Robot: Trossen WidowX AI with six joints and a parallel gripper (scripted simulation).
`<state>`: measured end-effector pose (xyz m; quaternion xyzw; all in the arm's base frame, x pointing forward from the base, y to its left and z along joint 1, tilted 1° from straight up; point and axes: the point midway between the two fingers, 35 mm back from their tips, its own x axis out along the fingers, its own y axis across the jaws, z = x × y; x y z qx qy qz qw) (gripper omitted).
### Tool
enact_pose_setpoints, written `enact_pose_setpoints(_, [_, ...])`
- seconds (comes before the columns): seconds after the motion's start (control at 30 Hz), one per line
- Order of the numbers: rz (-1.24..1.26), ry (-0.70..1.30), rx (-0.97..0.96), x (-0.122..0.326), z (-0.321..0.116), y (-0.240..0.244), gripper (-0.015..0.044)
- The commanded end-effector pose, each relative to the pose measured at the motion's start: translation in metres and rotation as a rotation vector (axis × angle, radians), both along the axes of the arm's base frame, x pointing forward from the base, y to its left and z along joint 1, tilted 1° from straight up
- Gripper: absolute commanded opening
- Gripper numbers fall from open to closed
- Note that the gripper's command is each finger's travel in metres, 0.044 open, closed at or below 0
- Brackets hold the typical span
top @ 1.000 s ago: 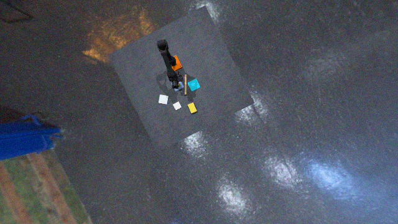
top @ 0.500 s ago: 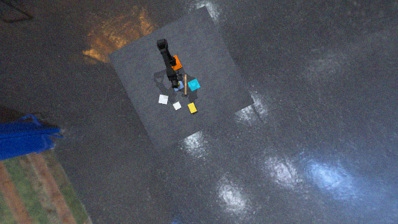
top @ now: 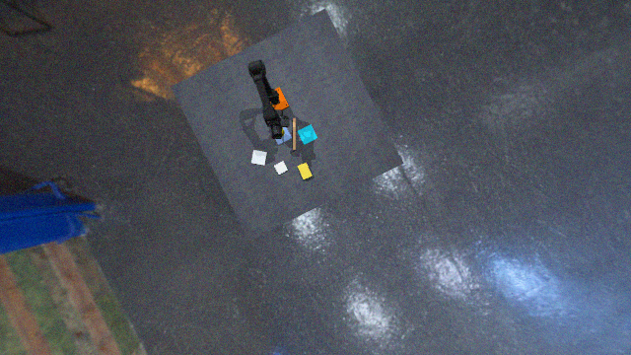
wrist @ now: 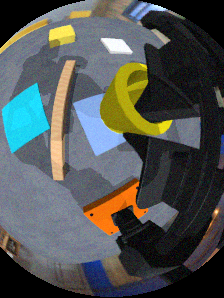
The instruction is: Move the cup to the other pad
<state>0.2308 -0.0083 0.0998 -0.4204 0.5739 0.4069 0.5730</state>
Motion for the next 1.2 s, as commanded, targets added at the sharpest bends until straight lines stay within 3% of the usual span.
enact_pose_setpoints(0.0, [0.0,-0.001,0.0,0.0,0.0,0.0,0.0])
enact_pose_setpoints(1.17, [-0.002,-0.002,0.0,0.011,0.0,0.042,0.0])
